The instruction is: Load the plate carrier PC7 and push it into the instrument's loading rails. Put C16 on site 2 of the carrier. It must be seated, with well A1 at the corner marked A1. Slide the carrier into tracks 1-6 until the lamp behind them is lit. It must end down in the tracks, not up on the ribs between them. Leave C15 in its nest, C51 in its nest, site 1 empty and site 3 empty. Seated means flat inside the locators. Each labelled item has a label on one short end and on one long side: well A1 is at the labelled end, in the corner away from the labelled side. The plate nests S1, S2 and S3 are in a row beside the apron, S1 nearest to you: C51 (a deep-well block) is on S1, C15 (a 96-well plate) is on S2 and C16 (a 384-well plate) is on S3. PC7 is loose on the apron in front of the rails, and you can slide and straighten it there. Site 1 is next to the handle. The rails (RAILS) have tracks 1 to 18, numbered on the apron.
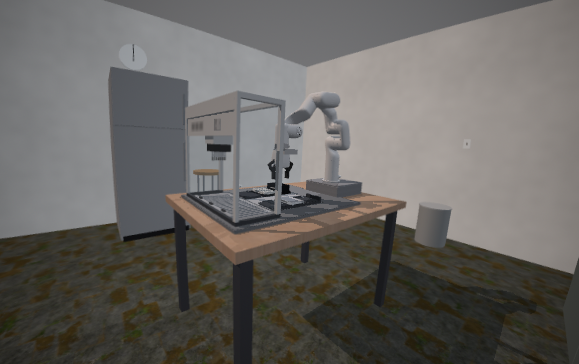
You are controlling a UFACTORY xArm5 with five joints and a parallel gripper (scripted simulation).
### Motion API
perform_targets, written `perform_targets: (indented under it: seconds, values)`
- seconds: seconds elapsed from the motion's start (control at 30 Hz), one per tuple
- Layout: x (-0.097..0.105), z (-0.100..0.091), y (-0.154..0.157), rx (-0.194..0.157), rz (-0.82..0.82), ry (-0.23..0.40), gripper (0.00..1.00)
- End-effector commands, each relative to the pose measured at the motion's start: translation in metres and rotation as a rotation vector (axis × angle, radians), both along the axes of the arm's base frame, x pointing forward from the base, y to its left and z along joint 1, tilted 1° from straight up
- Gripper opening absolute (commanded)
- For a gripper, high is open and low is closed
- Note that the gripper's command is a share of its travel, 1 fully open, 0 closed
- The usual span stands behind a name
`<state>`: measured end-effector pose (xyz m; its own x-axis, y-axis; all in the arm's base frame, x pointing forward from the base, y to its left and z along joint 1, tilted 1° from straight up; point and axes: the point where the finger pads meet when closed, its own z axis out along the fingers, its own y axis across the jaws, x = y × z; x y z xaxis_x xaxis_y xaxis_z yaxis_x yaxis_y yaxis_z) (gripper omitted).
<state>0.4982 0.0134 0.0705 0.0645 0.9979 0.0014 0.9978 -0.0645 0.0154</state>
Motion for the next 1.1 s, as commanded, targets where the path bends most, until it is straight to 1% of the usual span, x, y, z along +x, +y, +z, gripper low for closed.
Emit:
perform_targets:
  seconds: [0.0,0.17,0.23,0.73,0.8,1.07]
  values:
    - [0.002,0.002,0.014,0.001,0.001,-0.004,1.0]
    - [0.004,0.002,0.039,0.002,0.001,-0.004,1.0]
    - [0.004,0.002,0.039,0.002,0.001,-0.004,1.0]
    - [0.009,0.001,0.114,0.004,0.001,-0.002,1.0]
    - [0.009,0.001,0.114,0.004,0.001,-0.002,1.0]
    - [0.011,0.001,0.154,0.005,0.001,-0.001,1.0]
